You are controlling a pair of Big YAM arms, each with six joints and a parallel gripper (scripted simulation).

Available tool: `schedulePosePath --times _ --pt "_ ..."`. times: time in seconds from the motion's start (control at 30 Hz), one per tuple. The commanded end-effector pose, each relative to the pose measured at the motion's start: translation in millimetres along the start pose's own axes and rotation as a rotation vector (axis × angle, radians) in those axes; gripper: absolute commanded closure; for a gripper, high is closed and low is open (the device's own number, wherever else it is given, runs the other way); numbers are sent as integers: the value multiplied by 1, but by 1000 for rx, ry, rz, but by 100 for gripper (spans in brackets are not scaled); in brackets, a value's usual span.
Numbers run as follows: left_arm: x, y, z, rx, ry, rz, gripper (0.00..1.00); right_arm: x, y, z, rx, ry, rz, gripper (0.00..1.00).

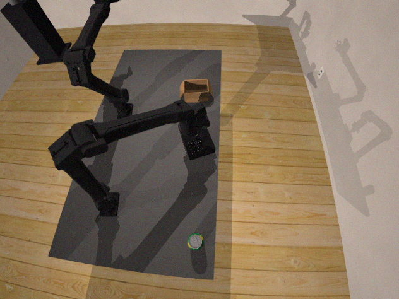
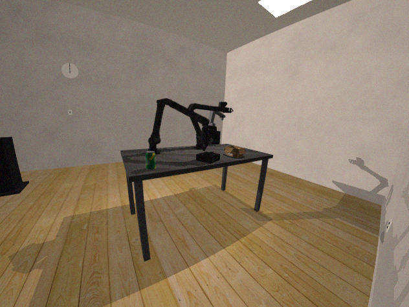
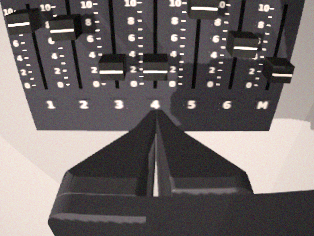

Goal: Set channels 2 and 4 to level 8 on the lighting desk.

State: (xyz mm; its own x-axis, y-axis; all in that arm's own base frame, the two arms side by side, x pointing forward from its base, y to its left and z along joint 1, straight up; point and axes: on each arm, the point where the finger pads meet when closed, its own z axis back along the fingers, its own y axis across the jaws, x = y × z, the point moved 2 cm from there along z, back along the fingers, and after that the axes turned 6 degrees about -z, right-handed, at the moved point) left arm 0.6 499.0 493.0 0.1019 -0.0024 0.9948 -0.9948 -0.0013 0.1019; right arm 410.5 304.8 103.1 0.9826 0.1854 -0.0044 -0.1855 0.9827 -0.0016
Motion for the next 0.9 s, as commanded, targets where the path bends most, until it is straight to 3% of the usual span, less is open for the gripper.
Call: schedulePosePath --times 0.0,0.33,0.87 --pt "19 3 0 3 -28 -12 0 22 11 11 24 -51 1 100" --pt "19 3 0 3 -28 -12 0 6 3 -10 3 -8 1 100" --pt "19 3 0 3 -28 -12 0 6 3 -18 3 -8 1 100"
